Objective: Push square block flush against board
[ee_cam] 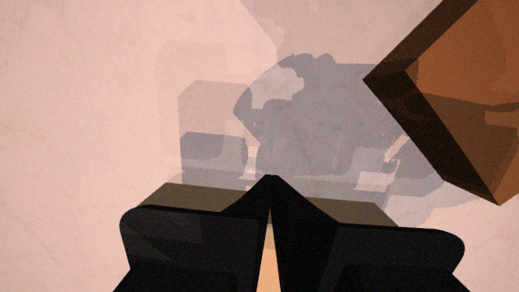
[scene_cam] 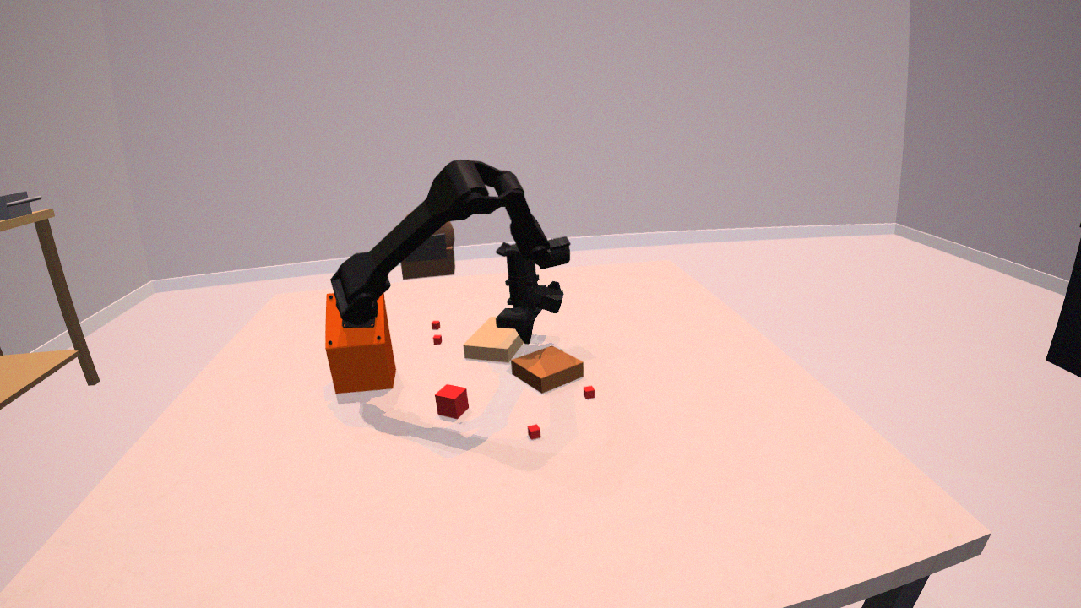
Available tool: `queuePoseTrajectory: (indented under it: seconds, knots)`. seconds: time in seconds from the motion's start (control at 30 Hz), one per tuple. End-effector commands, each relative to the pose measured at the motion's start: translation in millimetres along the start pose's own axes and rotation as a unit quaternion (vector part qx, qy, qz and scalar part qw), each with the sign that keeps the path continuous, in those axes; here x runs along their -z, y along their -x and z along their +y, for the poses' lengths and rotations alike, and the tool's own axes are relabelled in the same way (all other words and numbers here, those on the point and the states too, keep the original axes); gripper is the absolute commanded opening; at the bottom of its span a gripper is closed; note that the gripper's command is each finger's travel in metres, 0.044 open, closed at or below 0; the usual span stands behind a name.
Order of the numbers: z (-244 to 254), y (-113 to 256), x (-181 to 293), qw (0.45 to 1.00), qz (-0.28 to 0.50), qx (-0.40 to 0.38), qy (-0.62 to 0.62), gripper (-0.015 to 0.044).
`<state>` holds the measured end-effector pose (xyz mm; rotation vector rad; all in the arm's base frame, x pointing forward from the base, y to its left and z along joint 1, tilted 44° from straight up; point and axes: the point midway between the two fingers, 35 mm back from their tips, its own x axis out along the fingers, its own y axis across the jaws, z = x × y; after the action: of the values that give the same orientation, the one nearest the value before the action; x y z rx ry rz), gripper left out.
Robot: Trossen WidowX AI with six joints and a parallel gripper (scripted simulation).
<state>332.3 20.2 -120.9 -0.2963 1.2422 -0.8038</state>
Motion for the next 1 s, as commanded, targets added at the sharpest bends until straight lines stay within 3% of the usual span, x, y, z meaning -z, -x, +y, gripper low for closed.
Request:
queuePoseTrajectory:
  seconds: [0.0,0.97]
  knots:
    - [-1.3,-1.5,3.6,1.0,0.006,0.001,0.001,0.0]
    - [-0.1,-1.5,-10.2,1.0,0.005,0.001,0.001,0.0]
